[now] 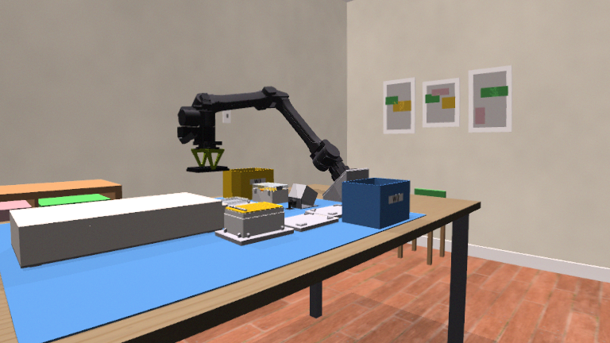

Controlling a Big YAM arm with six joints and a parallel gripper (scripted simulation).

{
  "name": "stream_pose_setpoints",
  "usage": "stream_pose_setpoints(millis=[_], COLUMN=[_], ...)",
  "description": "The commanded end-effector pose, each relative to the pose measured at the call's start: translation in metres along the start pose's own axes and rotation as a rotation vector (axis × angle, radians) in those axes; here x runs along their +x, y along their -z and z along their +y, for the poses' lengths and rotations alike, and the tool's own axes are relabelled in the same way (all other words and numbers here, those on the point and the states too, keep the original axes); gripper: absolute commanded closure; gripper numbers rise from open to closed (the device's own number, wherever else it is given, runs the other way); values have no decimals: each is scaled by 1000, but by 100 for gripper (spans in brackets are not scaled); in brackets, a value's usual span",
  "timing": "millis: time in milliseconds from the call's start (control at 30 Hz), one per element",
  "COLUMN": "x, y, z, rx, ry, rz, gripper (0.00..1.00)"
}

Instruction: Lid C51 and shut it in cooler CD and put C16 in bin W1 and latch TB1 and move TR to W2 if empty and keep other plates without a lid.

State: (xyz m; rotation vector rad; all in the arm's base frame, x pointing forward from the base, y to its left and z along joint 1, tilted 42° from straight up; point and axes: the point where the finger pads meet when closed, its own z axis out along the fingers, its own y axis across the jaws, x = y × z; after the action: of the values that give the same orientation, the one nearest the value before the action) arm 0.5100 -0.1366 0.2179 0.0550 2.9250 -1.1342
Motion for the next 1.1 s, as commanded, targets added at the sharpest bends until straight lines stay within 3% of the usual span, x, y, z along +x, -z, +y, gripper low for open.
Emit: stream_pose_setpoints(millis=[0,1067], x=[6,77], y=[8,5], z=[-13,-37], rx=[2,2], ry=[-17,-17], rz=[-30,-26], gripper=[100,100])
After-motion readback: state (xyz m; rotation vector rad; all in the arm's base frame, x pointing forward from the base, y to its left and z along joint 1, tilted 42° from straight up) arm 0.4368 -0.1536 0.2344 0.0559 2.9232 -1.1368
